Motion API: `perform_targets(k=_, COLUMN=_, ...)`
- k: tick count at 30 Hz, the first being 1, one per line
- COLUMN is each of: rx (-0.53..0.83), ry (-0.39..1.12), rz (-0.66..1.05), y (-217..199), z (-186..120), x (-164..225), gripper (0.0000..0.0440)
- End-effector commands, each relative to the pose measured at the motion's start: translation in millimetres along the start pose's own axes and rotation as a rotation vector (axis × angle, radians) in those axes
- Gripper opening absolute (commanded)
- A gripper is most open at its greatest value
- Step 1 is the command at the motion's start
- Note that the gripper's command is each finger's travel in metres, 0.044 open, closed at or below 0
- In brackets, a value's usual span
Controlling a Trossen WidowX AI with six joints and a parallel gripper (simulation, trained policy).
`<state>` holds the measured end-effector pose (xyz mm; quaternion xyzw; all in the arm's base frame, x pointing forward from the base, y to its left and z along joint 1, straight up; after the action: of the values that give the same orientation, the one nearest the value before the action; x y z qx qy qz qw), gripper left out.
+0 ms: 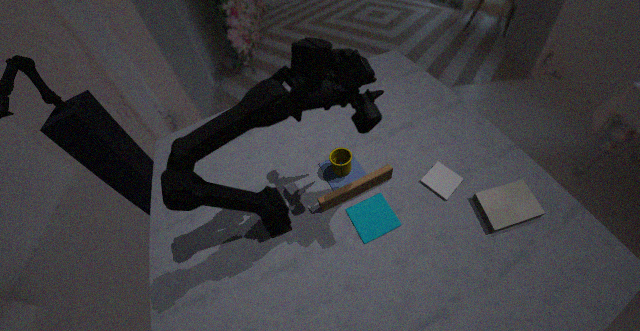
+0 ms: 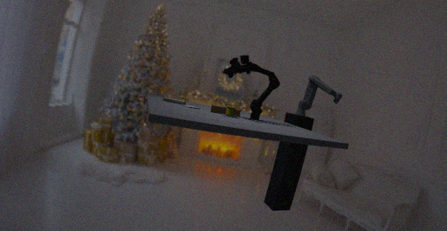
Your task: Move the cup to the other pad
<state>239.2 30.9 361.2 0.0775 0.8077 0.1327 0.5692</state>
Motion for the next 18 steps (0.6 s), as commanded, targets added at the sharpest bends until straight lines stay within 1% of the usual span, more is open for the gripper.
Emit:
perform_targets(k=1, rx=0.004, ry=0.039, rz=0.043, y=4, z=2, x=-1, gripper=0.0161)
perform_targets(k=18, rx=0.056, ry=0.268, rz=0.276, y=21, z=11, x=-1, gripper=0.0169)
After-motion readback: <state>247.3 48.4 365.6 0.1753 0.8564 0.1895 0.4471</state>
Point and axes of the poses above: the point midway between the two fingers, 35 mm back from their tips, its own z axis out along the fingers, its own y axis across the jaws, x = y × z, the point moved 8 cm from there along -z, back along the fingers, and after that the axes turned 6 degrees about -z, right-handed, at the moved point
